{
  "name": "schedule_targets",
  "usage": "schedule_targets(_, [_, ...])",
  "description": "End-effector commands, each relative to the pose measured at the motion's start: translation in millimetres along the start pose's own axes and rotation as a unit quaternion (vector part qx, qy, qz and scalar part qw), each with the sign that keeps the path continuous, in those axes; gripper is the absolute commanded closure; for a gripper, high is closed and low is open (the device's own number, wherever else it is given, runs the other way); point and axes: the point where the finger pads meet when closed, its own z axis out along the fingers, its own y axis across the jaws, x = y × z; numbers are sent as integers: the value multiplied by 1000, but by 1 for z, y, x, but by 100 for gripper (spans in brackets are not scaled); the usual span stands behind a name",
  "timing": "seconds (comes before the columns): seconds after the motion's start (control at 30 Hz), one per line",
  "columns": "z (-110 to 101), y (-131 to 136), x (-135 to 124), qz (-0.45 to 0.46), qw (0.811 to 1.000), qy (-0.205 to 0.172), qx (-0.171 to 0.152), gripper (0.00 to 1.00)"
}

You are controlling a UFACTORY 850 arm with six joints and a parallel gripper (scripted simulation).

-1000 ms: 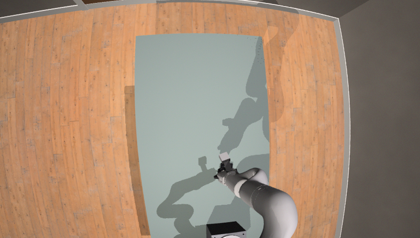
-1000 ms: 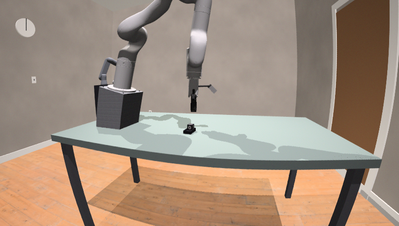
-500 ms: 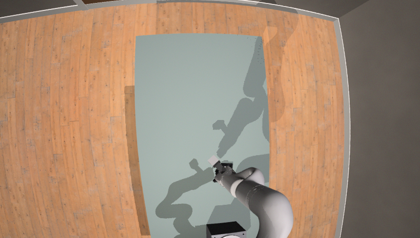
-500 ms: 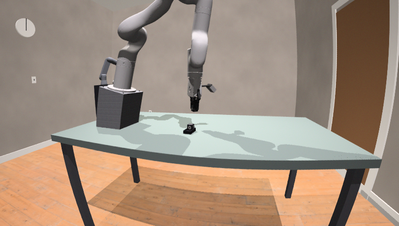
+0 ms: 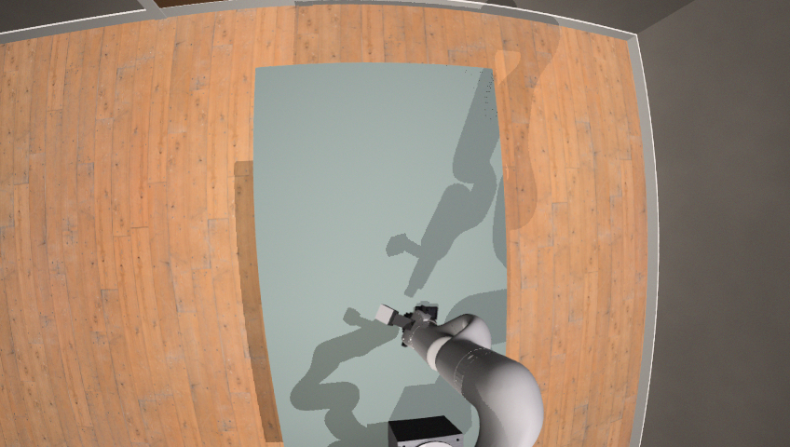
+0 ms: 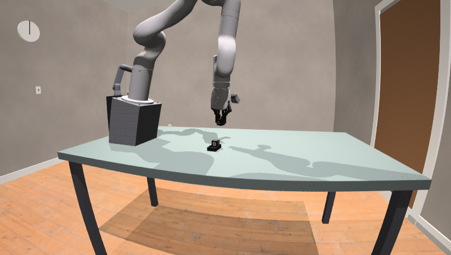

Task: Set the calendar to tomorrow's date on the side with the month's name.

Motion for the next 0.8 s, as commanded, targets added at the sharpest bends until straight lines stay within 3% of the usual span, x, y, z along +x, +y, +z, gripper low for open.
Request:
schedule_targets(0.0, [0, -2, 5, -79, 996, -20, -30, 73])
schedule_targets(0.17, [1, -3, 7, -110, 993, -21, -29, 73])
schedule_targets(0.5, [2, -9, 18, -270, 962, -25, -25, 73])
schedule_targets(0.77, [2, -11, 21, -310, 950, -26, -24, 73])
